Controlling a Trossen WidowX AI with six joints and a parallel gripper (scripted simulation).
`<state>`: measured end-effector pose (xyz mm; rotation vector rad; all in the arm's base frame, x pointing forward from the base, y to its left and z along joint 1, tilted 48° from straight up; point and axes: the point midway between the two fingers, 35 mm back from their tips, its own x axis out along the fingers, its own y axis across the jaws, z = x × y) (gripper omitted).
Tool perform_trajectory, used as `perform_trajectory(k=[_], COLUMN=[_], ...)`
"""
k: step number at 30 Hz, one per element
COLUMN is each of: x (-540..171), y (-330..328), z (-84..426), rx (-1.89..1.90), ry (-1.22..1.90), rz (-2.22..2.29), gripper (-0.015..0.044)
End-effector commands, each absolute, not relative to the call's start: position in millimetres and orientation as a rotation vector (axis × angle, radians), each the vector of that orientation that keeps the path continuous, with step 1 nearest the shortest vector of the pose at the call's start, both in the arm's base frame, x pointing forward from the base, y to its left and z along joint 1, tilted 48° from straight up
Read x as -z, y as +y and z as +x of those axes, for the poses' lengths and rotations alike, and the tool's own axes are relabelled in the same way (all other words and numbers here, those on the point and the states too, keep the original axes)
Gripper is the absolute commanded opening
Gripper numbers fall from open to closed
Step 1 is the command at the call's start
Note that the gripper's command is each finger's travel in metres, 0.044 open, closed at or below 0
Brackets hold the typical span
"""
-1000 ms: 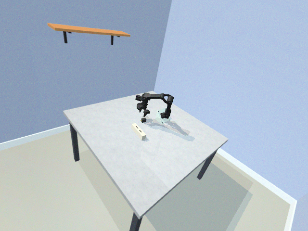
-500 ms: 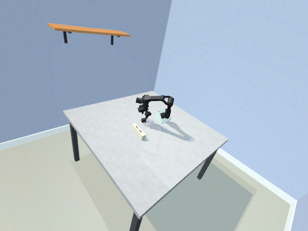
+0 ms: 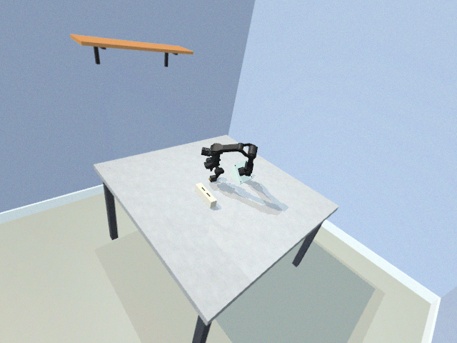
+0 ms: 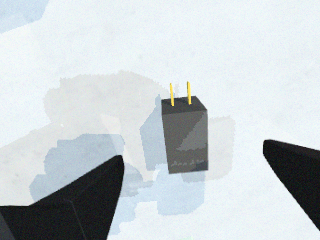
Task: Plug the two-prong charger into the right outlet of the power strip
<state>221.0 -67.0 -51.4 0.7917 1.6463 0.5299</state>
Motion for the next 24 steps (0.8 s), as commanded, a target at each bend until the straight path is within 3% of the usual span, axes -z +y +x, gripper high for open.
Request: perform_trajectory(k=[1, 24], x=[56.6, 80.6], y=[-59.3, -31.2], z=[219.6, 217.6], rx=[-0.533, -0.535], ry=[1.651, 1.651], rz=[0.801, 0.803], gripper=[0.044, 0.044])
